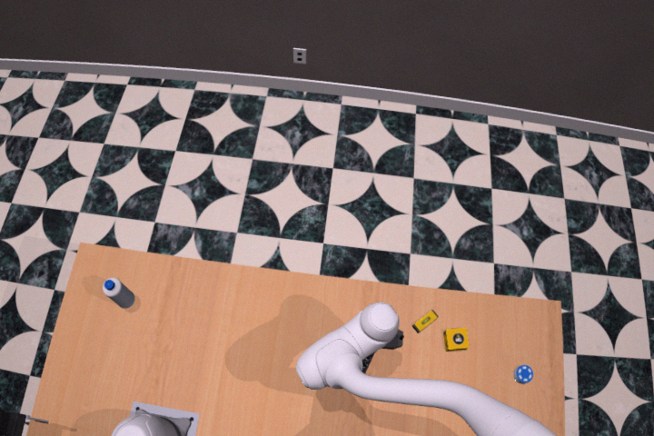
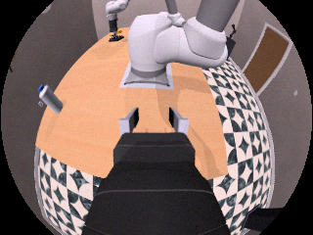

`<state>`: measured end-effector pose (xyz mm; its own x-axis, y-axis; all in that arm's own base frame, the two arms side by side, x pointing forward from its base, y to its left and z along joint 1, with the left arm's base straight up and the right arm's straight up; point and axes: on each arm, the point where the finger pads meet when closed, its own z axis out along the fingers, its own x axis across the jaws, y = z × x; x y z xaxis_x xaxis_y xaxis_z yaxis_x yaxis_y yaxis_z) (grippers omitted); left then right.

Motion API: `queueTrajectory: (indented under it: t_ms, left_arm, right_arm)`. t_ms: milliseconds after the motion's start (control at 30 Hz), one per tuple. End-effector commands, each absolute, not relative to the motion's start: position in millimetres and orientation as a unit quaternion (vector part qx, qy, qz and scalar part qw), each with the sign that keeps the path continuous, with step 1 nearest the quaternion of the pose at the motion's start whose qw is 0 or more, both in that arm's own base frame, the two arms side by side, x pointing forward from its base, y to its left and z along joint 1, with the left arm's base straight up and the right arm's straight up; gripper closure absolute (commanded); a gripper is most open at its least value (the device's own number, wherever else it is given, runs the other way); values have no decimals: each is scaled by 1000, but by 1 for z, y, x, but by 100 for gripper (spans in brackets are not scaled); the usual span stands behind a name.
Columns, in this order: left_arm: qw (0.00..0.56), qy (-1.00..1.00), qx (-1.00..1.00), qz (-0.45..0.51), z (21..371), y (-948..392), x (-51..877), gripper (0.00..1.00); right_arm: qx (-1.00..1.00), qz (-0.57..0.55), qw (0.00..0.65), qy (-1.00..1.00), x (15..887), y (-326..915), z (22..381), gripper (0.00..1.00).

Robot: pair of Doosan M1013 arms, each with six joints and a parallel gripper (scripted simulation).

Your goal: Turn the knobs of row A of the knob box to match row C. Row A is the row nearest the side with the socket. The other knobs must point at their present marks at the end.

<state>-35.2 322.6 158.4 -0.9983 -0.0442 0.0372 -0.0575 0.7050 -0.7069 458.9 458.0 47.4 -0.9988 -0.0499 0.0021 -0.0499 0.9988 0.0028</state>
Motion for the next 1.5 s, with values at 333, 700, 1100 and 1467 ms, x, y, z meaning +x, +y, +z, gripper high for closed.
queueTrajectory:
  t_ms: [333,700,1100,1467]
  left_arm:
    - [9,-923,28,383,159,323,-35,0]
    - [9,-923,28,383,159,323,-35,0]
    - [9,-923,28,383,159,323,-35,0]
    - [9,-923,28,383,159,323,-35,0]
  right_arm:
    - [-85,-1,0,-996,459,458,48,70]
    - [-137,-1,0,-991,459,458,48,70]
    - [-165,-1,0,-986,459,458,48,70]
    - [-166,-1,0,-986,459,458,48,70]
